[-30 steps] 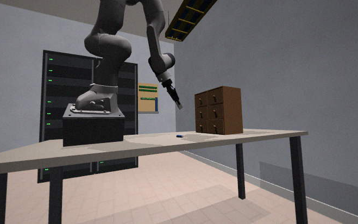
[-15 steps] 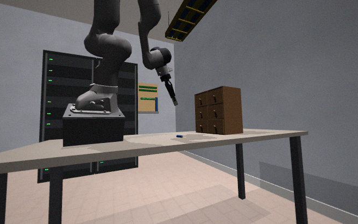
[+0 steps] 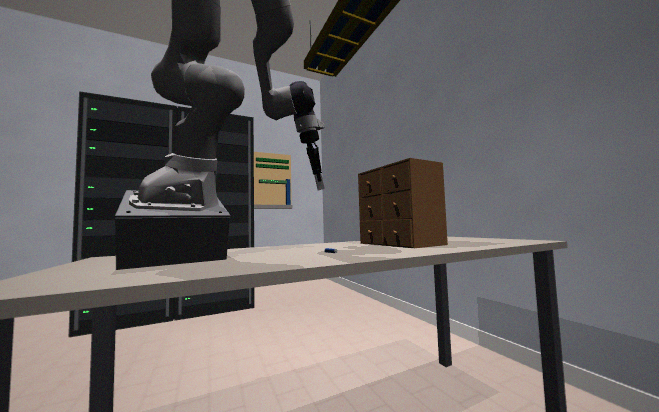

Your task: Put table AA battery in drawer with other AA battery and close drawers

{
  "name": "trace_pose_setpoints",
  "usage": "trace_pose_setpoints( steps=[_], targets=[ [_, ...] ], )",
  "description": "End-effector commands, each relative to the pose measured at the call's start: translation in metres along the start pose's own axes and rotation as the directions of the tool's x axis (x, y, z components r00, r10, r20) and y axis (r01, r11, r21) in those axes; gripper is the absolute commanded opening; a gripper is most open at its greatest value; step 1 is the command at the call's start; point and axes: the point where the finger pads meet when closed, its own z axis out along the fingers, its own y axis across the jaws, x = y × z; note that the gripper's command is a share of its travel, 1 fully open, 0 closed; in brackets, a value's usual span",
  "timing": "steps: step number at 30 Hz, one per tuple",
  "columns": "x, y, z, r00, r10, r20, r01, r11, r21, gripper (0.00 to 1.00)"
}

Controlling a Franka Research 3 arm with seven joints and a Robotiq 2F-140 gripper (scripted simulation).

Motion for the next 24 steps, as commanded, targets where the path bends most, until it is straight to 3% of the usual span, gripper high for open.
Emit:
trace_pose_setpoints(
  steps=[1,9,24],
  targets=[
    [-0.0047,0.0135,0.0044,0.967,-0.192,0.165,0.203,0.978,-0.052,0.0],
    [-0.0047,0.0135,0.0044,0.926,-0.28,0.255,0.306,0.95,-0.068,0.0],
    [-0.0047,0.0135,0.0044,0.926,-0.28,0.255,0.306,0.95,-0.068,0.0]
  ],
)
